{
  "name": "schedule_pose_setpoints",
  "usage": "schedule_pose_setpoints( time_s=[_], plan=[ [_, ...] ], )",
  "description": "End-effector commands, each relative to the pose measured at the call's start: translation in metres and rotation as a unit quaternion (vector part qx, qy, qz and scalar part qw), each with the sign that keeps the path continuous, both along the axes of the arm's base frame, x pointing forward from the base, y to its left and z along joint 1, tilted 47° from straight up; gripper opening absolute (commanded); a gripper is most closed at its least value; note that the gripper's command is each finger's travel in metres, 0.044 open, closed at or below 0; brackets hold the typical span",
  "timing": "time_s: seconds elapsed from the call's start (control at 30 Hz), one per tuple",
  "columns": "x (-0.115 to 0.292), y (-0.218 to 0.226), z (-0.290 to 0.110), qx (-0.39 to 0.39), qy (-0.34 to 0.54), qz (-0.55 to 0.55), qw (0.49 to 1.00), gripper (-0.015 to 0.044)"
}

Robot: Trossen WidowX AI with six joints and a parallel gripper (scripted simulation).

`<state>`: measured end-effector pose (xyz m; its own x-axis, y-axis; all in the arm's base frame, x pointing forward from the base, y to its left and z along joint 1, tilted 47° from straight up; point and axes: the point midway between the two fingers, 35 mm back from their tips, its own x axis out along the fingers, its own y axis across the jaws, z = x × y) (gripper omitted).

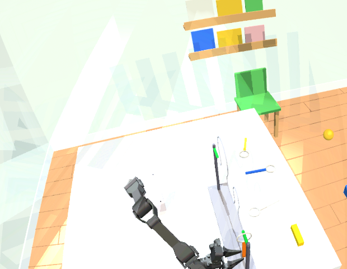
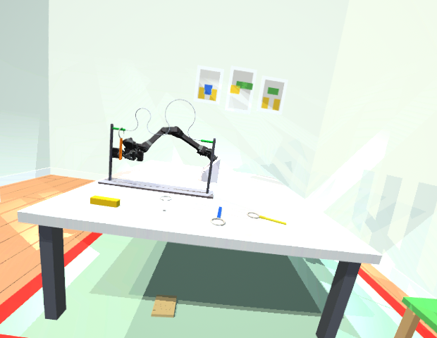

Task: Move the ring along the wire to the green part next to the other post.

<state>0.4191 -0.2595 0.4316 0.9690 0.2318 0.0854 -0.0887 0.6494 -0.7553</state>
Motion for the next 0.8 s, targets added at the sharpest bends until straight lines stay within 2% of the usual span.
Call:
schedule_pose_setpoints(
  time_s=[0.0,0.77],
  plan=[
    [0.007,-0.001,-0.001,0.0,0.001,-0.003,1.0,0.016],
    [0.042,0.009,0.001,0.001,0.0,-0.003,1.0,0.016]
  ],
)
